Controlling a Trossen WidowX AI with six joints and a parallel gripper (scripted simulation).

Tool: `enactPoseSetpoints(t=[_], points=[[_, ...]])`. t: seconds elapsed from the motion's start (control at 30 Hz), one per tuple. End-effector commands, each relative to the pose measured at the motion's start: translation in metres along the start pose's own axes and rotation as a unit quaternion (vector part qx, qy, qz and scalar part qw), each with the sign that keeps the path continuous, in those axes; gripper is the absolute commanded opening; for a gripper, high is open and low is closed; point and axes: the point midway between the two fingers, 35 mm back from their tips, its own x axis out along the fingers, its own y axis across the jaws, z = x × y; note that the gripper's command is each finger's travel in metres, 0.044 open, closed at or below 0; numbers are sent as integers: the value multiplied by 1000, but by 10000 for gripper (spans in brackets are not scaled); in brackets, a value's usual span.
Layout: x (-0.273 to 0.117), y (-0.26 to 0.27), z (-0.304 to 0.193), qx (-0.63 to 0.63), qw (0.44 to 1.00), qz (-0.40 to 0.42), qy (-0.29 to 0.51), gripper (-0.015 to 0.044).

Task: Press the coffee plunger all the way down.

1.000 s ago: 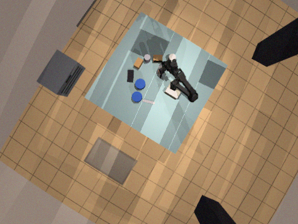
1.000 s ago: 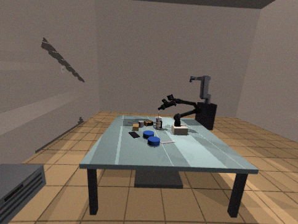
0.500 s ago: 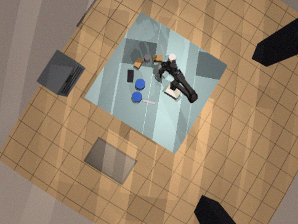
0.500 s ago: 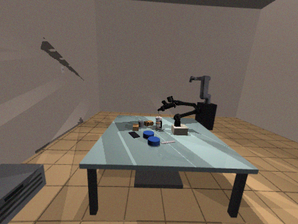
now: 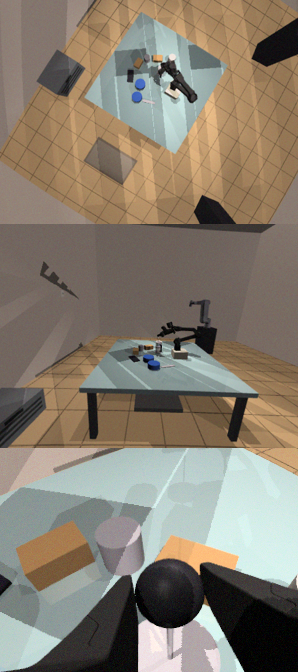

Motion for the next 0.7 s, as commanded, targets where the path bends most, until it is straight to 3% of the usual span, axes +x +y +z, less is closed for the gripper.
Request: enactPoseSetpoints(t=[0.0,0.67], points=[[9,0,-26,-4,1000,1,30,120],[30,0,-48,-4,1000,1,30,120]])
